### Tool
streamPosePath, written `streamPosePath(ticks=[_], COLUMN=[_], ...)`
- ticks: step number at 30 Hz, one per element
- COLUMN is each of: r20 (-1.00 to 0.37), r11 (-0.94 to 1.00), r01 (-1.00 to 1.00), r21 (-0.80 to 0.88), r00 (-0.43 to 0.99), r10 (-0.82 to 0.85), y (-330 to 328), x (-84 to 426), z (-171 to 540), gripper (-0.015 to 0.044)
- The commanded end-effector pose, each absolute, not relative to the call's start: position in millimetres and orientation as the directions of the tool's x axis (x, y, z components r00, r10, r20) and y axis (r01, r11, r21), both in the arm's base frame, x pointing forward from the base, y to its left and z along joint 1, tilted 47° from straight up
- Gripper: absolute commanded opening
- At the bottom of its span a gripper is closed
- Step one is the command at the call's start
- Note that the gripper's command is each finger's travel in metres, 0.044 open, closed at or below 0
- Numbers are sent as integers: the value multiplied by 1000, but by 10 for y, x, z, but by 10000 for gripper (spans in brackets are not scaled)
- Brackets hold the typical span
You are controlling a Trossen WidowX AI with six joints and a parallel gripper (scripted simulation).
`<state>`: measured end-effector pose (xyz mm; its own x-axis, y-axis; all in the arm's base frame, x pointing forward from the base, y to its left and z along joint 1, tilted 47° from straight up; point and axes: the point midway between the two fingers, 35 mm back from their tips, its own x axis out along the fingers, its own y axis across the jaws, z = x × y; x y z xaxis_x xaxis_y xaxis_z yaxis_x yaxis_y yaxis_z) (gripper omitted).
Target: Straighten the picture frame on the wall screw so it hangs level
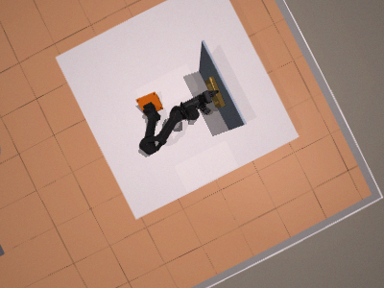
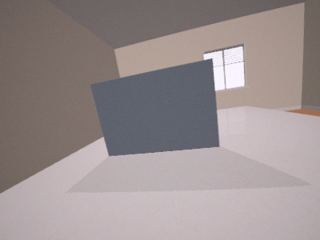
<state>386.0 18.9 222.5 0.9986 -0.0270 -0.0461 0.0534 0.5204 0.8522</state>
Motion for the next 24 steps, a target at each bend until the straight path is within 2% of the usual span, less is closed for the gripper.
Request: streamPosePath(ticks=[1, 24], r20=[-45, -44], r11=[545, 633], r01=[53, 53], r21=[837, 772], r00=[999, 999], r10=[-29, -29], y=[188, 194], x=[3859, 3860], z=[2224, 2225], gripper=[0, 0])
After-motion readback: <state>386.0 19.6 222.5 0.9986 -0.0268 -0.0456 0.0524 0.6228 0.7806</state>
